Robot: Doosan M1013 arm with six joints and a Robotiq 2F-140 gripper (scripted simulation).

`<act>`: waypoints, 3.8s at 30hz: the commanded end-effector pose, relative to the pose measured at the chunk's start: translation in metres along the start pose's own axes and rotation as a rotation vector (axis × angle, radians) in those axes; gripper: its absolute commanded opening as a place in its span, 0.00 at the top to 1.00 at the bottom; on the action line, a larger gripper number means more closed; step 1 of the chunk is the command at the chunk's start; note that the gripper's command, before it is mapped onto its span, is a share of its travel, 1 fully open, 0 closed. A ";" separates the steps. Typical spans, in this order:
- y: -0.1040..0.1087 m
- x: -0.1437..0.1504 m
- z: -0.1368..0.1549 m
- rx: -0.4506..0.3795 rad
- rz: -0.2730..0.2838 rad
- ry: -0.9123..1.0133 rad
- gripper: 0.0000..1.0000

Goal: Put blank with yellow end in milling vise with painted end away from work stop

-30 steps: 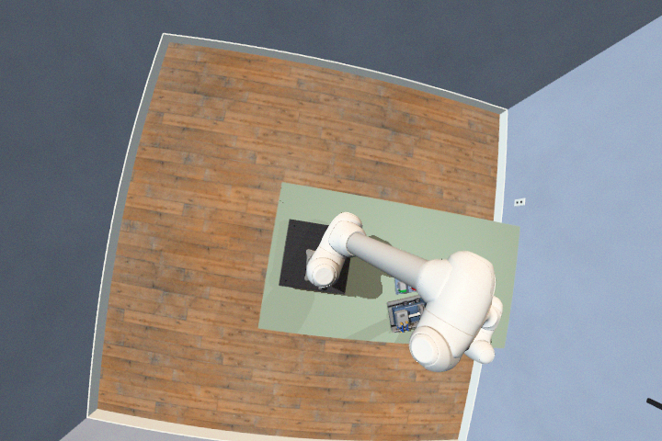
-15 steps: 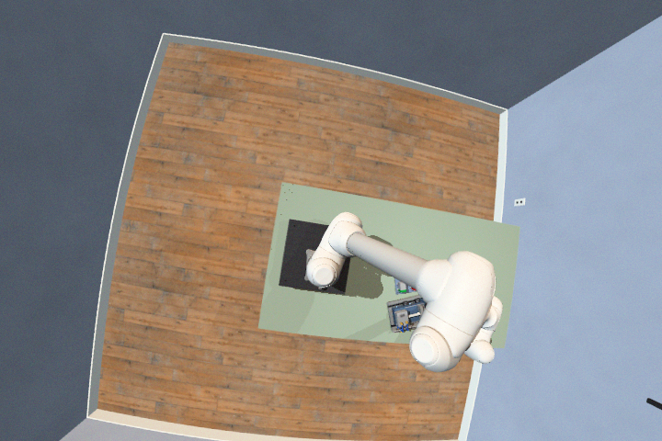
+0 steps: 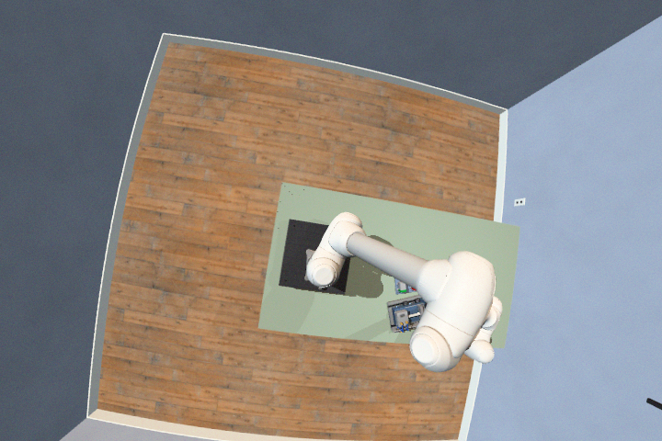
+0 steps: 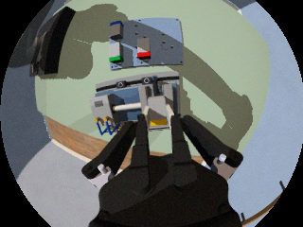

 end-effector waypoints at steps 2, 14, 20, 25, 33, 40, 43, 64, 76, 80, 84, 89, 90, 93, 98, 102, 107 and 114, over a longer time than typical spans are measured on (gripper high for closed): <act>0.000 0.000 0.000 0.000 0.000 0.000 1.00; -0.001 0.000 0.000 0.000 0.000 0.000 1.00; -0.002 0.000 0.000 0.000 0.000 0.000 1.00; -0.002 0.000 0.000 0.000 0.000 0.000 1.00; -0.003 0.000 0.000 0.000 0.000 0.000 1.00; -0.003 0.000 0.000 0.000 0.000 0.000 1.00; -0.004 0.000 0.000 0.000 0.000 0.000 1.00; -0.006 0.000 0.000 0.000 0.000 0.000 1.00; -0.006 0.000 0.000 0.000 0.000 0.000 1.00; -0.007 0.000 0.000 0.000 0.000 0.000 1.00; -0.007 0.000 0.000 0.000 0.000 0.000 1.00; -0.008 0.000 0.000 0.000 0.000 0.000 1.00; -0.008 0.000 0.000 0.000 0.000 0.000 1.00; -0.008 0.000 0.000 0.000 0.000 0.000 1.00; -0.008 0.000 0.000 0.000 0.000 0.000 1.00; -0.009 0.000 0.000 0.000 0.000 0.000 1.00; -0.009 0.000 0.000 0.000 0.000 0.000 1.00; -0.010 0.000 0.000 0.000 0.000 0.000 1.00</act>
Point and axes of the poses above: the point where the finger pads meet when closed, its own y axis back along the fingers, its own x axis across the jaws, z = x × y, the point moved 2 cm from there along y, back along the fingers, and after that the axes turned 13 degrees about y, right-handed, at the moved point
